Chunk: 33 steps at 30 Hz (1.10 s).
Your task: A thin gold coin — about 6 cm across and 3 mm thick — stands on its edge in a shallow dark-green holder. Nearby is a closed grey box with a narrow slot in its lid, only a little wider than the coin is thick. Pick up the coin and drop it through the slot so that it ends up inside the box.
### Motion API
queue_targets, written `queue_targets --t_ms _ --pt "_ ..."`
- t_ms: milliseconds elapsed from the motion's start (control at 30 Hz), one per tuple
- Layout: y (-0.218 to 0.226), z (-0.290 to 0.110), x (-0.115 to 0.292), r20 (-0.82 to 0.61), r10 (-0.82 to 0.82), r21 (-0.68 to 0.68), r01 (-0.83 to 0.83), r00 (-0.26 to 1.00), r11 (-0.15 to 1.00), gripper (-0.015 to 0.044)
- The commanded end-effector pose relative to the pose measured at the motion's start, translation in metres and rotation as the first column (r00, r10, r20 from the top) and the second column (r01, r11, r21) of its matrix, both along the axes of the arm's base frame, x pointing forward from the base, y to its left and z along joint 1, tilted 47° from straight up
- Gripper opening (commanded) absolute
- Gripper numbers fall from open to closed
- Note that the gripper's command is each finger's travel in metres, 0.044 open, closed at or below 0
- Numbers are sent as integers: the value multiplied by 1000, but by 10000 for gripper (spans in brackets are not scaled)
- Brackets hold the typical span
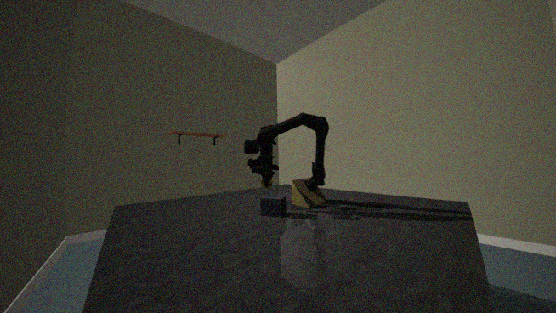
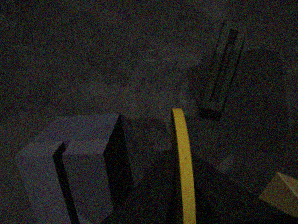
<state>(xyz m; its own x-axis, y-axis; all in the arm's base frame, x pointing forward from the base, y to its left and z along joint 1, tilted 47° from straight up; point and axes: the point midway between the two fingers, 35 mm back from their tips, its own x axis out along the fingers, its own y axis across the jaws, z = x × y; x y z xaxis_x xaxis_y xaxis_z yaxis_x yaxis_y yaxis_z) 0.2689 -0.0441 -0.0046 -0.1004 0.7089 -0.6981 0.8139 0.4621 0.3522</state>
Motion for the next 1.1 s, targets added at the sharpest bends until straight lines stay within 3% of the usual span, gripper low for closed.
queue_targets --t_ms 0,1067 --pt "7 8 5 0 -5 2 5 1000 1000 0" --pt "64 60 24 -4 -2 20 2 1000 1000 0"
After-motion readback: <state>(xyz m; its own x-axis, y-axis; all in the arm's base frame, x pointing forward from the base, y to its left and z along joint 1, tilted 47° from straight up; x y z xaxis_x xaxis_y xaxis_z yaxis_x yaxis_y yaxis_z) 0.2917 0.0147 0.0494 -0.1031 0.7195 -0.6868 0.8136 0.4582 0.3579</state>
